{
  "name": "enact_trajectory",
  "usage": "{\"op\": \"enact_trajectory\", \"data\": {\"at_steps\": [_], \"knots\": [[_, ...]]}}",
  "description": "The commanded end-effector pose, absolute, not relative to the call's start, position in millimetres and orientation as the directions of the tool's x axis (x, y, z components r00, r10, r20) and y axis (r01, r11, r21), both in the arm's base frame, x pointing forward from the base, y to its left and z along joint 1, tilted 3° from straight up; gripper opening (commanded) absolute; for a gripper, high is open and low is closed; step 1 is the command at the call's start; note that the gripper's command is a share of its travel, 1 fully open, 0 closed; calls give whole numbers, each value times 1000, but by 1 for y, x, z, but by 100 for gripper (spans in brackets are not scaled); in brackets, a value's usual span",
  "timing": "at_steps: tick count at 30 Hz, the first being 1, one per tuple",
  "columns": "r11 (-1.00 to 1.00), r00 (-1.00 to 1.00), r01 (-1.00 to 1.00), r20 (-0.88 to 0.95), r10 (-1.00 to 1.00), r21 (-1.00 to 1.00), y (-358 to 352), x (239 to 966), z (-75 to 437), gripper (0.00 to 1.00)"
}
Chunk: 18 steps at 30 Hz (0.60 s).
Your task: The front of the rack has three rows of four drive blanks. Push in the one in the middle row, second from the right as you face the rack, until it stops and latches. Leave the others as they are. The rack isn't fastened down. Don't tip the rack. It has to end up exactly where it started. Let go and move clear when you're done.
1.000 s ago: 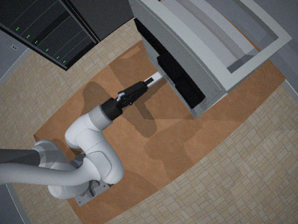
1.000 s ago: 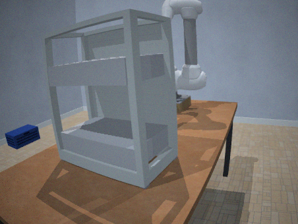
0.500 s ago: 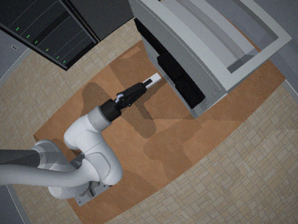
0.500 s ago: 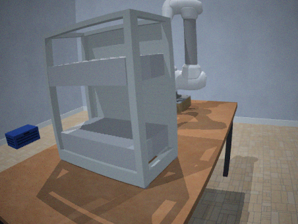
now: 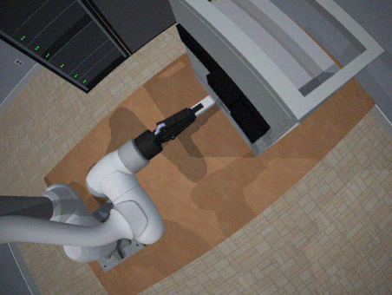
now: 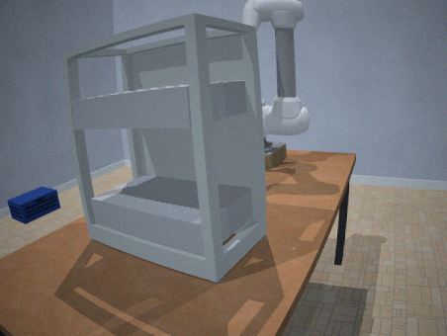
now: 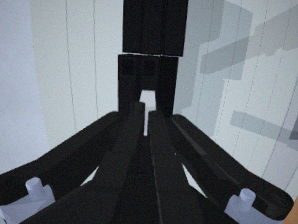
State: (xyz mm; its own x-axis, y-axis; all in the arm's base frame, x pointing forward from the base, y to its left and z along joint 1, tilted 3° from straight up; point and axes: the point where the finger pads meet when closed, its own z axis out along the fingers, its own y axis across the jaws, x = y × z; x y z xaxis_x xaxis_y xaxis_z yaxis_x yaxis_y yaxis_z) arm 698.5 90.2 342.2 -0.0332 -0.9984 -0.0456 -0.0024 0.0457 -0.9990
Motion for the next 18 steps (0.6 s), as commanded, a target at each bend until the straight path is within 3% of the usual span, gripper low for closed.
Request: {"op": "enact_trajectory", "data": {"at_steps": [1, 18], "knots": [[46, -33, -2, -46, -998, -999, 90, 710, 342, 0], [46, -33, -2, -46, -998, -999, 90, 712, 342, 0]]}}
